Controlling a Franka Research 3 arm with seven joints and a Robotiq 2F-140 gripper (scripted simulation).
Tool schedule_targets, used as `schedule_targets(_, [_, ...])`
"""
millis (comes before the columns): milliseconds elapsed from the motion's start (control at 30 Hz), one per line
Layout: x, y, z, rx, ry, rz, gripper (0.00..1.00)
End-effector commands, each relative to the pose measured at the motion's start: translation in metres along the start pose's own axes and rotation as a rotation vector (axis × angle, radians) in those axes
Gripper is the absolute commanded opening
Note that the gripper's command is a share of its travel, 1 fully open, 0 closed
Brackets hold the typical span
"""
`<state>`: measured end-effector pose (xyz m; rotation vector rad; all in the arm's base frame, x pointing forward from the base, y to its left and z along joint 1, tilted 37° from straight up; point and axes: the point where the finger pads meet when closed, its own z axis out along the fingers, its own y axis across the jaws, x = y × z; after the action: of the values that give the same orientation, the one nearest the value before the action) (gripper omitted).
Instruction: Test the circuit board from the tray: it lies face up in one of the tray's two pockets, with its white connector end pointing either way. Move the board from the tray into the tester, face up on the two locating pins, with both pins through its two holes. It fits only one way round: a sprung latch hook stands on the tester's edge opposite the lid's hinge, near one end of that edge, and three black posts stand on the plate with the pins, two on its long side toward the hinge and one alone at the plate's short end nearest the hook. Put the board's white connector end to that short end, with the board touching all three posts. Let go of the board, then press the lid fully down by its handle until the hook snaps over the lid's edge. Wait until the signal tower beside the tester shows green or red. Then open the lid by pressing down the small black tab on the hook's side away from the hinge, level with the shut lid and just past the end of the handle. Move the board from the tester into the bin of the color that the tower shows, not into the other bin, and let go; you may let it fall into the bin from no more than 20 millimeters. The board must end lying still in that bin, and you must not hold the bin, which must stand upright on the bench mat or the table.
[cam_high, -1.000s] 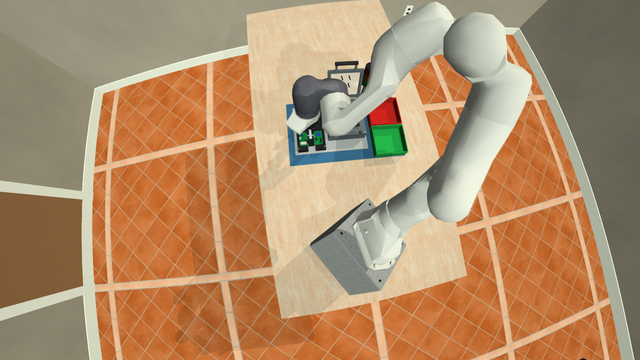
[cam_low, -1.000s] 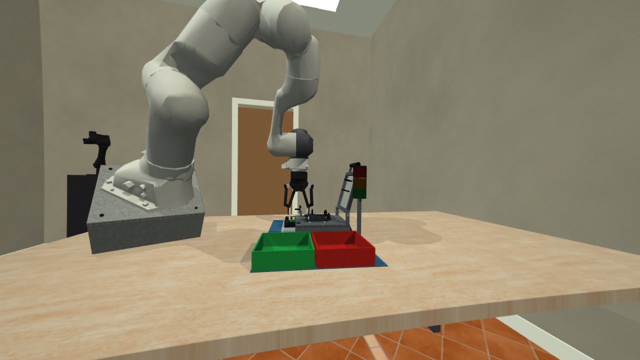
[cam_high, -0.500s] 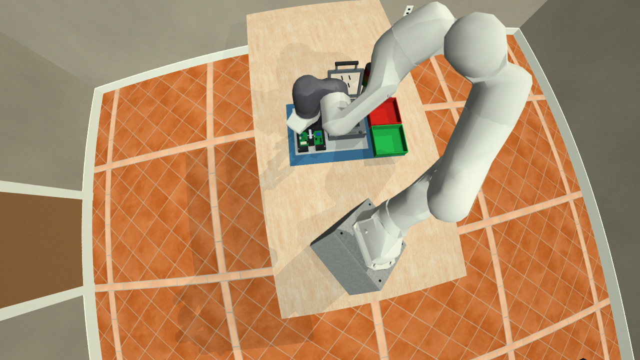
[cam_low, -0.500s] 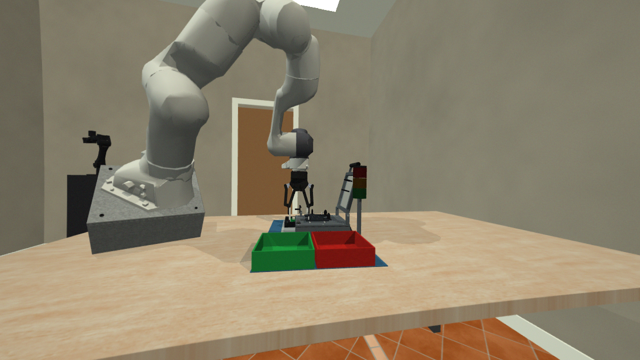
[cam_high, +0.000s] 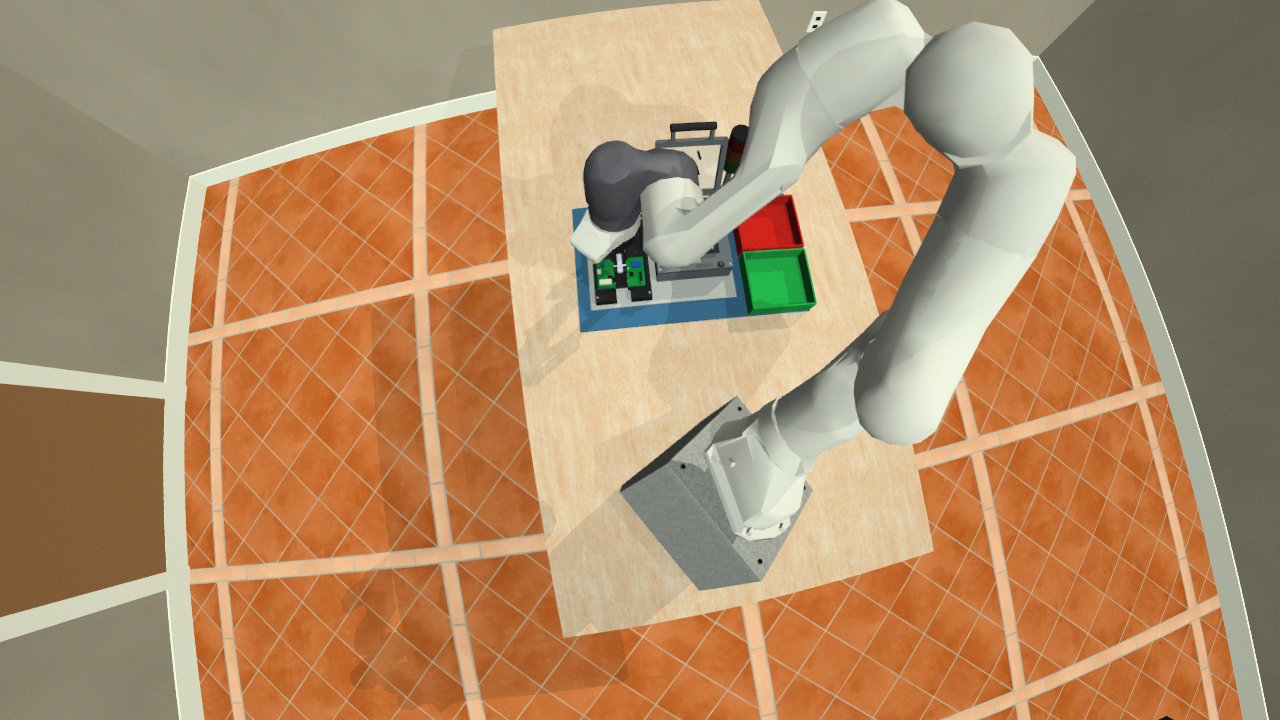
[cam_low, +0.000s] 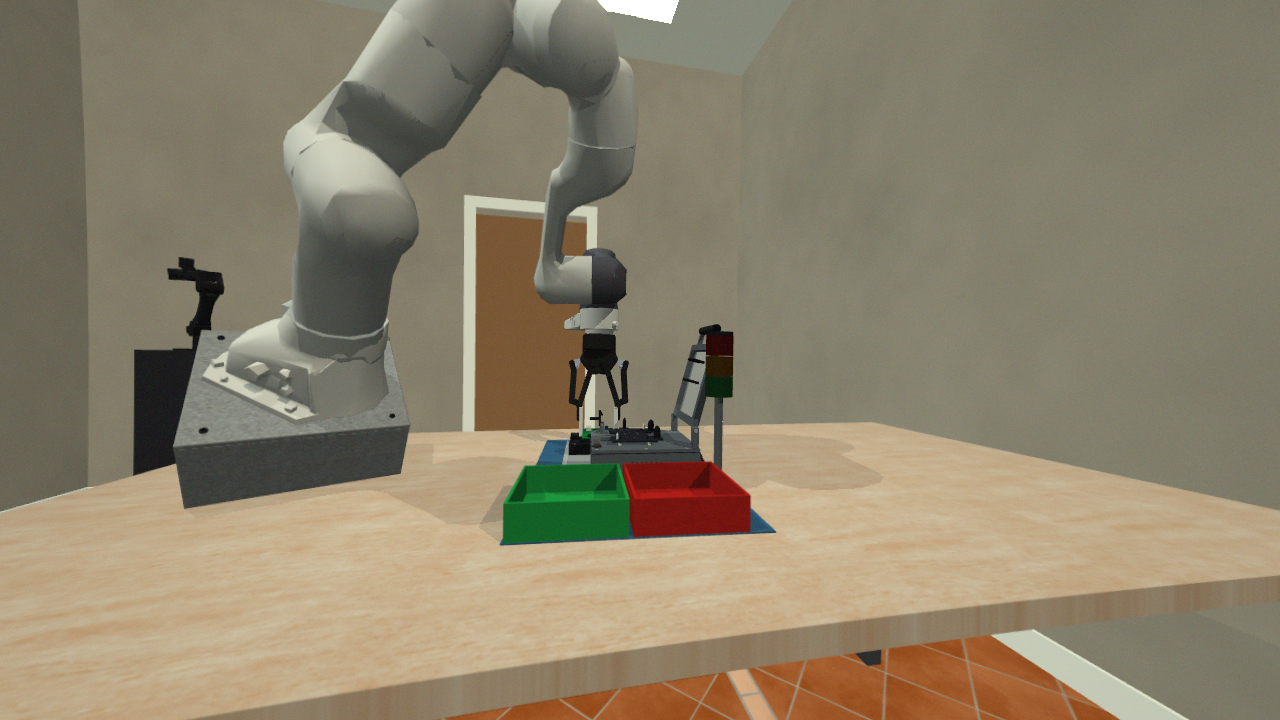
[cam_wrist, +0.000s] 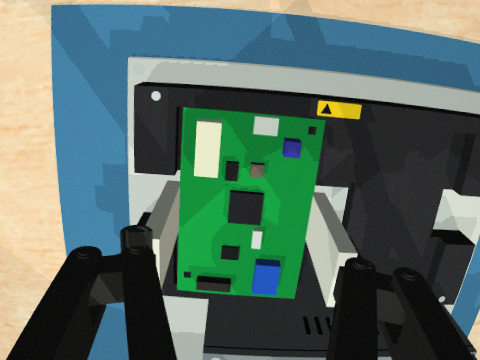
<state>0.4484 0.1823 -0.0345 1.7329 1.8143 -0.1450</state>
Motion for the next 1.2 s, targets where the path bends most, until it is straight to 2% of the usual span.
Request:
schedule_targets(0, [-0.001, -0.002, -0.005, 0.003, -0.006, -0.01, 0.46])
schedule_targets(667, [-0.001, -0.002, -0.013, 0.003, -0.006, -0.01, 0.46])
schedule_targets(800, [-0.001, -0.002, -0.024, 0.003, -0.006, -0.01, 0.46])
schedule_targets(1100, [-0.001, -0.002, -0.064, 0.003, -0.006, -0.01, 0.46])
schedule_targets(1167, [-0.001, -0.002, -0.068, 0.003, -0.006, -0.01, 0.46])
